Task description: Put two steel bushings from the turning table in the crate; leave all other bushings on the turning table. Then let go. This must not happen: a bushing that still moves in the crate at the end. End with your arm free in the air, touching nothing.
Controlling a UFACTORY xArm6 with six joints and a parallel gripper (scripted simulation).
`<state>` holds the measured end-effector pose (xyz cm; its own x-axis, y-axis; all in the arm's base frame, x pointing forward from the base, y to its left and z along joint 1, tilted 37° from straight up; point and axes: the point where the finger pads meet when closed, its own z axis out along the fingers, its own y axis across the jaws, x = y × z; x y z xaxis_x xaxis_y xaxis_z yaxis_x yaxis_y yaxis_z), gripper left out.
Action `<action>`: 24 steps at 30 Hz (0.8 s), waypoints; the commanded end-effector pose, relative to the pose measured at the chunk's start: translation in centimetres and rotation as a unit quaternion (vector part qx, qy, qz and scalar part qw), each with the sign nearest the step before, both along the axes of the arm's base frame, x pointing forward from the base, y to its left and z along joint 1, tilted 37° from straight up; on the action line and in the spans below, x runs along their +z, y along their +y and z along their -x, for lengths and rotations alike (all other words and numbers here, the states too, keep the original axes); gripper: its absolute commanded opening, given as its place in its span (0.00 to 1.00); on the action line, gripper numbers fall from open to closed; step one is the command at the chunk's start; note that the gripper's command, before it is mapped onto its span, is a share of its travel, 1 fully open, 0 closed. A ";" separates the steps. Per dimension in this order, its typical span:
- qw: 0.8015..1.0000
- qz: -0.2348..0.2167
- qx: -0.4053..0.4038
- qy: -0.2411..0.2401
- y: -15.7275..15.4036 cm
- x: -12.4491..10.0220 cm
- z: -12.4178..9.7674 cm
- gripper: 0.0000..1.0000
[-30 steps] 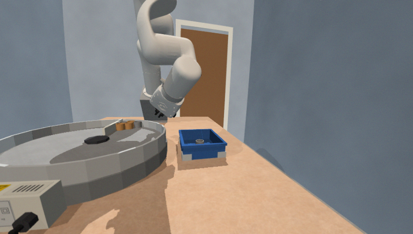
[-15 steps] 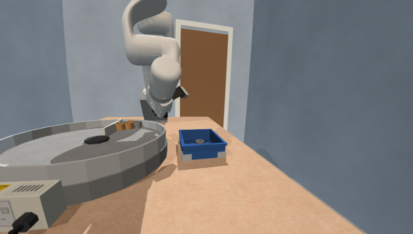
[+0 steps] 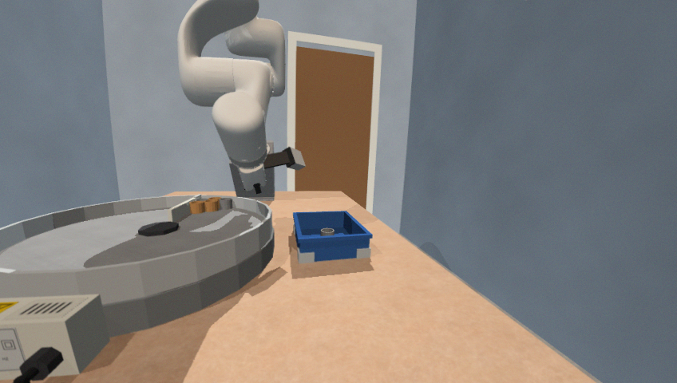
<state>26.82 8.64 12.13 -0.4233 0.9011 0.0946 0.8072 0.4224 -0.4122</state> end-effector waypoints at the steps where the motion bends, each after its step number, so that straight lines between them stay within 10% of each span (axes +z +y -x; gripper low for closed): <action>1: 0.997 0.000 -0.071 -0.001 -0.4 -0.1 0.4 0.10; 24: 0.936 0.007 -0.352 0.024 -1.4 -0.6 1.5 0.10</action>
<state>25.51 7.44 11.53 0.1417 0.9857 0.0908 0.8902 -0.0868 -0.4472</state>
